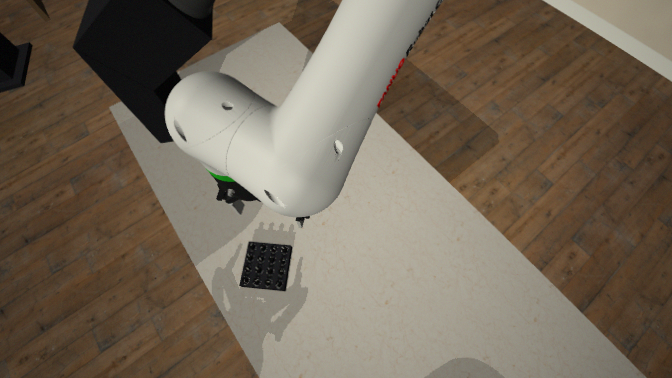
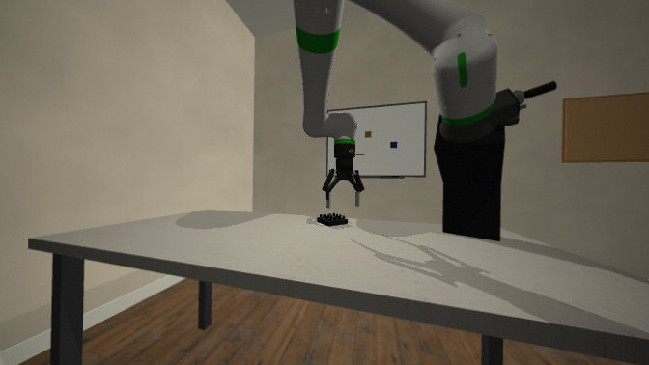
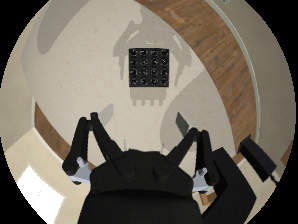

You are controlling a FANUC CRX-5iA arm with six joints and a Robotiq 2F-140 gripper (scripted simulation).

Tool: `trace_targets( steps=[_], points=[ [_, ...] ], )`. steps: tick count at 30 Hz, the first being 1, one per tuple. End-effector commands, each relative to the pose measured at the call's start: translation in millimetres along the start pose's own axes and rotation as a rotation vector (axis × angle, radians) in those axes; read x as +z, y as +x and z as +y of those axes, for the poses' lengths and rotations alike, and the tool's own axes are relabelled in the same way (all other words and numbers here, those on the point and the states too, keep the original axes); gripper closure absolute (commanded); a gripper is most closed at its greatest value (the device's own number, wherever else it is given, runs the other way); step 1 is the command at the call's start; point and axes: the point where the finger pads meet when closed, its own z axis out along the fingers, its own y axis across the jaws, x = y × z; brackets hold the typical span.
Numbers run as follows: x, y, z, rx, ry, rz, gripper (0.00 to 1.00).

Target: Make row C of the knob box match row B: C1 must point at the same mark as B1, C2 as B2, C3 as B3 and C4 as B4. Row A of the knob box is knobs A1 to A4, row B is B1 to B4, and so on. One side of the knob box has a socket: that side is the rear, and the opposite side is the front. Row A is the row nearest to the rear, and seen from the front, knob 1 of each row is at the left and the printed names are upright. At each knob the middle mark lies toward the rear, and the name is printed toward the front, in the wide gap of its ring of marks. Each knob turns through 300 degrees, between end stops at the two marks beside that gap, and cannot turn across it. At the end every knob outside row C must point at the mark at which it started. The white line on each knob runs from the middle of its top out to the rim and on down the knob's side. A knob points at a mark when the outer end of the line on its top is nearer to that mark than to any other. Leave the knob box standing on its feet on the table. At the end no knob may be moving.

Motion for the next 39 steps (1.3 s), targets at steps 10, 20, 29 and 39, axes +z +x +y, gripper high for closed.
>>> trace_targets(
  steps=[10,20,29,39],
  points=[
    [-0.2,0.2,0.1,0.000,0.000,0.000,0.00],
    [-0.2,0.2,0.1,0.000,0.000,0.000,0.00],
    [-0.9,5.9,0.9,0.069,0.000,0.000,0.00],
    [-4.3,31.0,5.5,0.375,0.001,0.000,0.00]
  ],
)
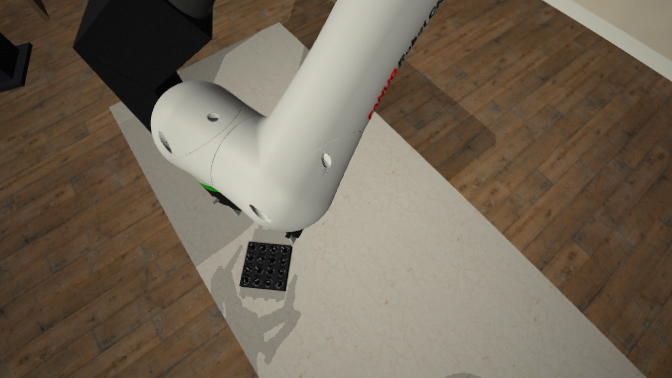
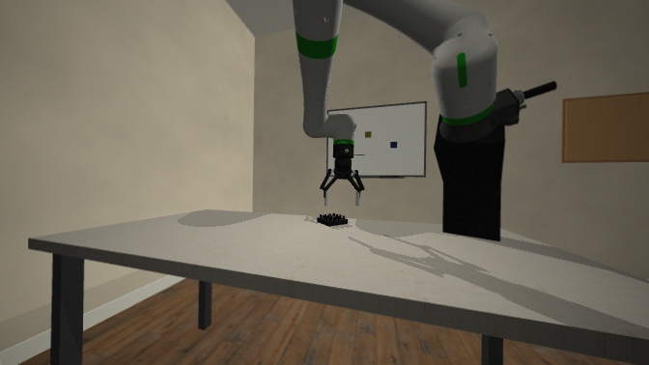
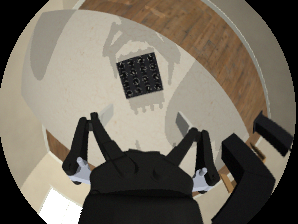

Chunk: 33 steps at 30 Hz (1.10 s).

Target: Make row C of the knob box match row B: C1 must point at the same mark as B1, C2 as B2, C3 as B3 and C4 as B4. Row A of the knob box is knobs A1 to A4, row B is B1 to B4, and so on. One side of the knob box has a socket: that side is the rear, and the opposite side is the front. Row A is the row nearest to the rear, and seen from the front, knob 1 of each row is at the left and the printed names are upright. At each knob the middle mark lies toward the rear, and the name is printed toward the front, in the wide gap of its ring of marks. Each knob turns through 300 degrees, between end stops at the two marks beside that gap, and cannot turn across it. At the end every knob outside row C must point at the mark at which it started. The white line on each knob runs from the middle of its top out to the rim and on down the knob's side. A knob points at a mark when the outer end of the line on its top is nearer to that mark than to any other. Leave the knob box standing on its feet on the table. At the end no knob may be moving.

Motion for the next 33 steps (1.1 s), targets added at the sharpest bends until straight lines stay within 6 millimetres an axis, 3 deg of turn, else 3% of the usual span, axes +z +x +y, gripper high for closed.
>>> trace_targets(
  steps=[1,9,10,24,26,33],
  points=[
    [-1.9,12.8,-0.4,0.156,-0.010,-0.002,0.00],
    [-4.2,28.7,-0.6,0.347,-0.010,-0.001,0.00],
    [-5.4,36.4,-0.5,0.440,-0.010,-0.001,0.00],
    [-11.4,72.0,2.0,0.869,-0.011,0.002,0.00],
    [-11.4,72.0,2.0,0.869,-0.011,0.002,0.00],
    [-15.5,93.9,5.1,1.137,-0.011,0.004,0.00]
  ],
)
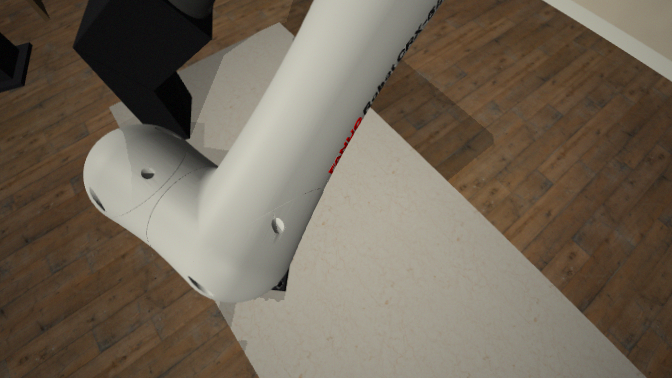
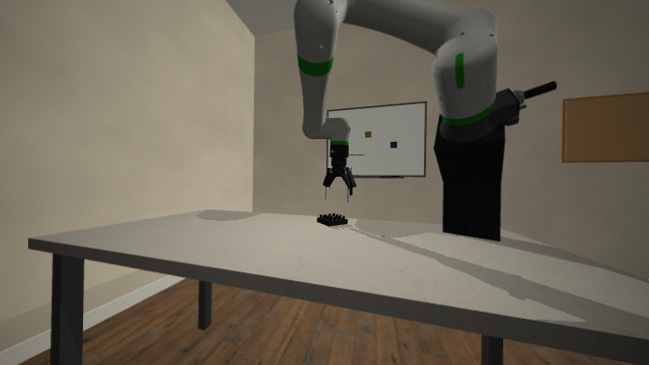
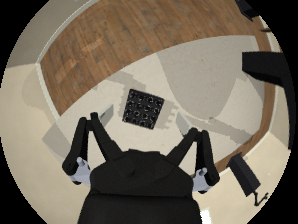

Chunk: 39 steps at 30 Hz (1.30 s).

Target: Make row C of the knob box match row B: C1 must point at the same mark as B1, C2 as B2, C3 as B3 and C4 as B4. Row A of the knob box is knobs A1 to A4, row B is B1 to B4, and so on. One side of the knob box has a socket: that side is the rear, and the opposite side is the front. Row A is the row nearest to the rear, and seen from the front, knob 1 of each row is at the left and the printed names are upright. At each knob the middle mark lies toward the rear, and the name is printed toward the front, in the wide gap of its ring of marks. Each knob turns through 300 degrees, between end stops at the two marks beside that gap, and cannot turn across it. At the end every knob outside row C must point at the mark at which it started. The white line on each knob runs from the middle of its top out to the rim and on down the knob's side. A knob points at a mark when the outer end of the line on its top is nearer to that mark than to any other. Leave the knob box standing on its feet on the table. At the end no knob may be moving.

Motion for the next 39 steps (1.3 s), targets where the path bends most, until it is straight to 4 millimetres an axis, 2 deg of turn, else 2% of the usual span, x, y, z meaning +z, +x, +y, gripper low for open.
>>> trace_targets(
  steps=[1,7,8,39],
  points=[
    [-2.4,8.1,-9.6,0.156,-0.009,0.007,0.00],
    [-3.6,12.2,-14.1,0.229,-0.009,0.007,0.00],
    [-3.6,12.2,-14.1,0.229,-0.009,0.007,0.88],
    [-3.6,12.2,-14.1,0.229,-0.009,0.007,0.88]
  ],
)
